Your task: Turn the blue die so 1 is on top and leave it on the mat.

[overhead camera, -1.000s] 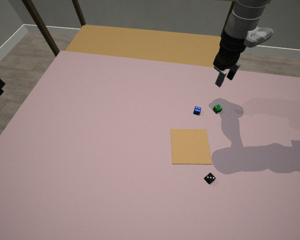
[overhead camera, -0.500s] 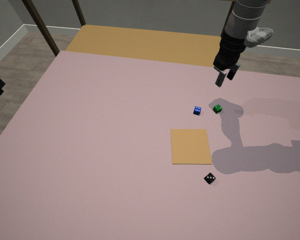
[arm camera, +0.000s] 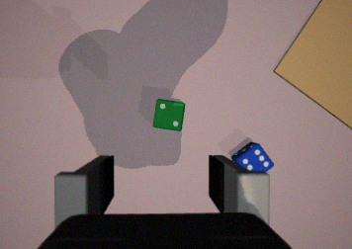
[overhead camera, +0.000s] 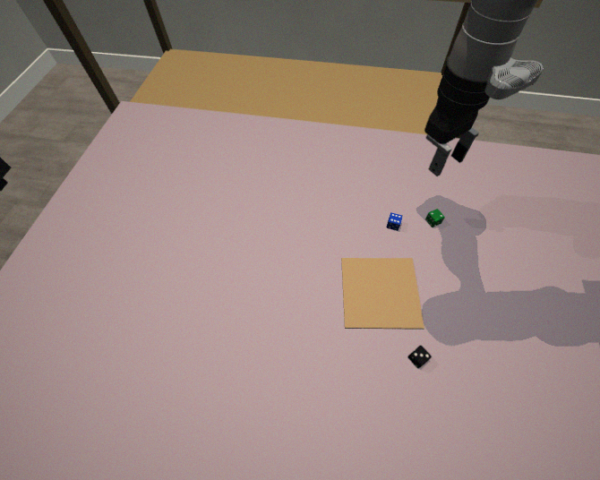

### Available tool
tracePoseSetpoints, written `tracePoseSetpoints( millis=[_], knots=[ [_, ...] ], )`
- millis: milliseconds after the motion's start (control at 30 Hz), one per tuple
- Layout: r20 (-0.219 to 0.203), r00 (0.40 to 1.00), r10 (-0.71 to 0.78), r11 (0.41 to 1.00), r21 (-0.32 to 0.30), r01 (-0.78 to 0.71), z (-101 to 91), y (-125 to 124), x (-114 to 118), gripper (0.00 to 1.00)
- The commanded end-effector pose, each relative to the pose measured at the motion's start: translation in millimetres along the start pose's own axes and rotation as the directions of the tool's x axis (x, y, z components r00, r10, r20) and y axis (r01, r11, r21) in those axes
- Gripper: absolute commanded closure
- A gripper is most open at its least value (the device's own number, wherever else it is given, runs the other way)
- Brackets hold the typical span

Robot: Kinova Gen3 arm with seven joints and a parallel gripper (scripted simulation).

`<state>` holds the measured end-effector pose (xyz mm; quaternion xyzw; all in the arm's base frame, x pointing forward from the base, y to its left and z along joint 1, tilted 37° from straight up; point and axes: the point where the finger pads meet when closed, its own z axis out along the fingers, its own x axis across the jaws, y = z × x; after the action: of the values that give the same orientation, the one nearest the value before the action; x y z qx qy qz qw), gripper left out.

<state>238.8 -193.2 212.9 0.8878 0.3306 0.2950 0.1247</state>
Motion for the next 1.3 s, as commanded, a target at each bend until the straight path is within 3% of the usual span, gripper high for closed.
tracePoseSetpoints(
  millis=[0,1267],
  knots=[
    [-0.001,1.000,0.001,1.000,0.004,-0.001,2.5,-1.2,-0.1,0.00],
    [-0.001,1.000,0.001,1.000,0.004,-0.001,82.5,-1.5,-0.8,0.00]
  ],
)
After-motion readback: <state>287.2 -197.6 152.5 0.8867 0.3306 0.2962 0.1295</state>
